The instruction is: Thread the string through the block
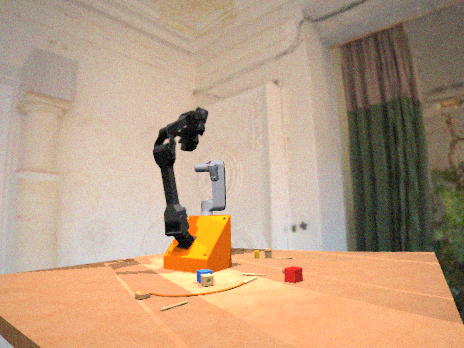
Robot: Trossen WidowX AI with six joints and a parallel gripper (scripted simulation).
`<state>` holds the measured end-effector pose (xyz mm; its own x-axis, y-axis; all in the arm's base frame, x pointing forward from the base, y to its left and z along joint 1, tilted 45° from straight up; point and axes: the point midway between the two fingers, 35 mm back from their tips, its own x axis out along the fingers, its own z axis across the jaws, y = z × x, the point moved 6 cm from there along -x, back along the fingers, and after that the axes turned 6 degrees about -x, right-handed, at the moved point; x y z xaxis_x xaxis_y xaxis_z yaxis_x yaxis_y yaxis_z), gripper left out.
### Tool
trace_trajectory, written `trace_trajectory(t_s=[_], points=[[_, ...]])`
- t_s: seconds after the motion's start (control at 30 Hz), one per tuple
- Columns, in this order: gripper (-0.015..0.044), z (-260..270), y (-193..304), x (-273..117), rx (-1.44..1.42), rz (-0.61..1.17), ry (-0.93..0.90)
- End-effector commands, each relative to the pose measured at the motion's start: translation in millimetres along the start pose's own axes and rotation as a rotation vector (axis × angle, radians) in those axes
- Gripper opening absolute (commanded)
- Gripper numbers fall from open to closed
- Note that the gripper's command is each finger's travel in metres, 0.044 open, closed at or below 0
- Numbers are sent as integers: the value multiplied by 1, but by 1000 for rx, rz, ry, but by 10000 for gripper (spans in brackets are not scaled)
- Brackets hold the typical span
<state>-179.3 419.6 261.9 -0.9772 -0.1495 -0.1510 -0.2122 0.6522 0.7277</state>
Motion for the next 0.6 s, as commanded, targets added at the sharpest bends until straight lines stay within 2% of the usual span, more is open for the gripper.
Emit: trace_trajectory(t_s=[0.0,0.1,0.27,0.57], points=[[426,0,0,0,0,0,0],[440,3,-2,-9,-40,1,-39],[440,21,-21,-79,-314,-50,-313],[440,26,-81,-205,-703,-382,-719]])
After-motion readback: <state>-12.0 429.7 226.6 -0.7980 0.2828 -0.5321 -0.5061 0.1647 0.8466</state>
